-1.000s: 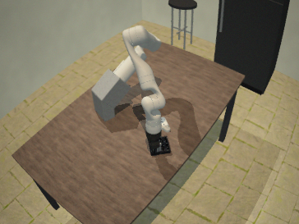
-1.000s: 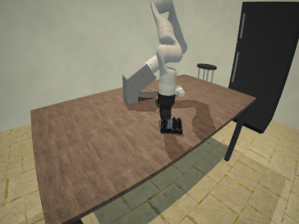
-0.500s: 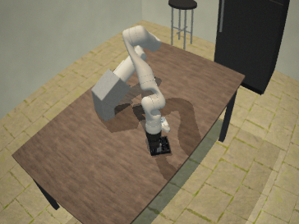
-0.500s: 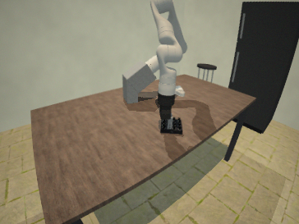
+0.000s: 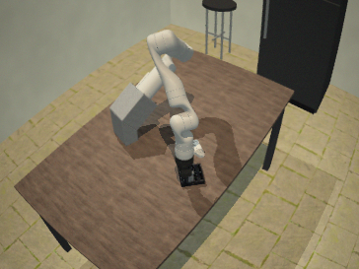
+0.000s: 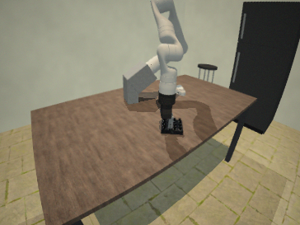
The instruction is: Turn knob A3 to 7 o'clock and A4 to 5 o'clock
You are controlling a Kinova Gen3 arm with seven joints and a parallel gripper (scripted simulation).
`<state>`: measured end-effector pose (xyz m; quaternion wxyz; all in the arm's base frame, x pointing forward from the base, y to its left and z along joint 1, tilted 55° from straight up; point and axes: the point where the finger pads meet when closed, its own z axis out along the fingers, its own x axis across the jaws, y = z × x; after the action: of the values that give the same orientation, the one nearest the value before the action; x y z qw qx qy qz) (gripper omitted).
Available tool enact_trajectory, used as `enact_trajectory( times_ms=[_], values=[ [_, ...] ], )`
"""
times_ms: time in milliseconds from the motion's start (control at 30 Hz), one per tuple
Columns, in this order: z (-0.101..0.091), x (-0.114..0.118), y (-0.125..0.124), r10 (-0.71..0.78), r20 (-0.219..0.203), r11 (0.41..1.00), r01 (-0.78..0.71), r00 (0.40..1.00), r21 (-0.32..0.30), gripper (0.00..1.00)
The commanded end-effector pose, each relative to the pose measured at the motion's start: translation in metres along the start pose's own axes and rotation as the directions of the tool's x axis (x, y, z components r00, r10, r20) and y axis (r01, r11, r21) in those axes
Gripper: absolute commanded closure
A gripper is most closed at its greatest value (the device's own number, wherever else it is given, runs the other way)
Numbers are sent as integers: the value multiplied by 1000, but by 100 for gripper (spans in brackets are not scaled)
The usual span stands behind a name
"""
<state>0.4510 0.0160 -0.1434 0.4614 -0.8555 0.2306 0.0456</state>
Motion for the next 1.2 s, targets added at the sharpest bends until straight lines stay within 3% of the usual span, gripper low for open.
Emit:
enact_trajectory(
  times_ms=[0,333,1167],
  values=[
    [-9,3,1,1,-8,1000,-1,1000,-2,54],
    [-33,2,1,1,-8,1000,-1,1000,-2,54],
    [-34,2,1,14,-8,1000,-14,1000,-2,54]
  ],
)
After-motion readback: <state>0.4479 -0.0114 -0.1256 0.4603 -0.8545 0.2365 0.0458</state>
